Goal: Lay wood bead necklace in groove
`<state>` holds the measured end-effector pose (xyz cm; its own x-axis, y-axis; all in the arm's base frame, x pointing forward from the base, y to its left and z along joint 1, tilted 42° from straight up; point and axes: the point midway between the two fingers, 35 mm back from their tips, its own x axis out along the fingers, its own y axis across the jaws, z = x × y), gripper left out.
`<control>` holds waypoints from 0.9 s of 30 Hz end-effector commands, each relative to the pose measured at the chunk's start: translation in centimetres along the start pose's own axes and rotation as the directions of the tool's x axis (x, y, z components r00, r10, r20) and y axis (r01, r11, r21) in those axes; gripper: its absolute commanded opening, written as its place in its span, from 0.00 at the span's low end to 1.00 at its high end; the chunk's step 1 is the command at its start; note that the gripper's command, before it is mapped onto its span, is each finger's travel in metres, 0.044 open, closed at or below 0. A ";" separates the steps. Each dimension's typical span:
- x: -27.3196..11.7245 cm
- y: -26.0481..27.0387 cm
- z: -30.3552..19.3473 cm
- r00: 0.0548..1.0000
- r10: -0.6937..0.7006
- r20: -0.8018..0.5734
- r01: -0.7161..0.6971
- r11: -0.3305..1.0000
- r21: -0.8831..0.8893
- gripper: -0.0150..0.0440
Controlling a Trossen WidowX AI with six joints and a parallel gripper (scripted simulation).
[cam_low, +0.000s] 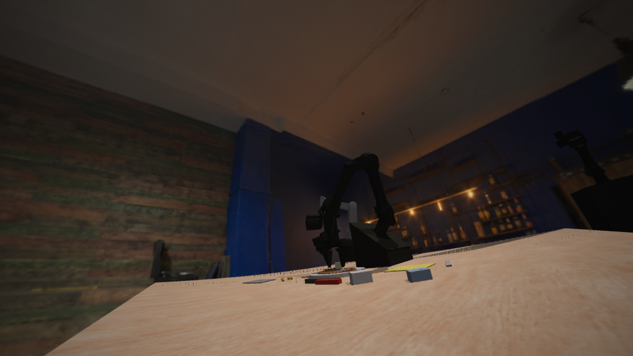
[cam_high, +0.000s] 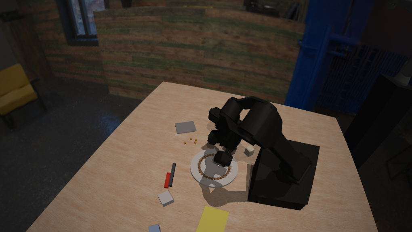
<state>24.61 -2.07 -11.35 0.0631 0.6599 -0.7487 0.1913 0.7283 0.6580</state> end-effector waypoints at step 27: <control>-1.6 0.0 1.0 1.000 -0.004 -0.002 0.004 0.999 -0.049 0.46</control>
<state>25.60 -4.01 -9.59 0.0689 0.6543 -0.7531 0.1419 0.7408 0.6566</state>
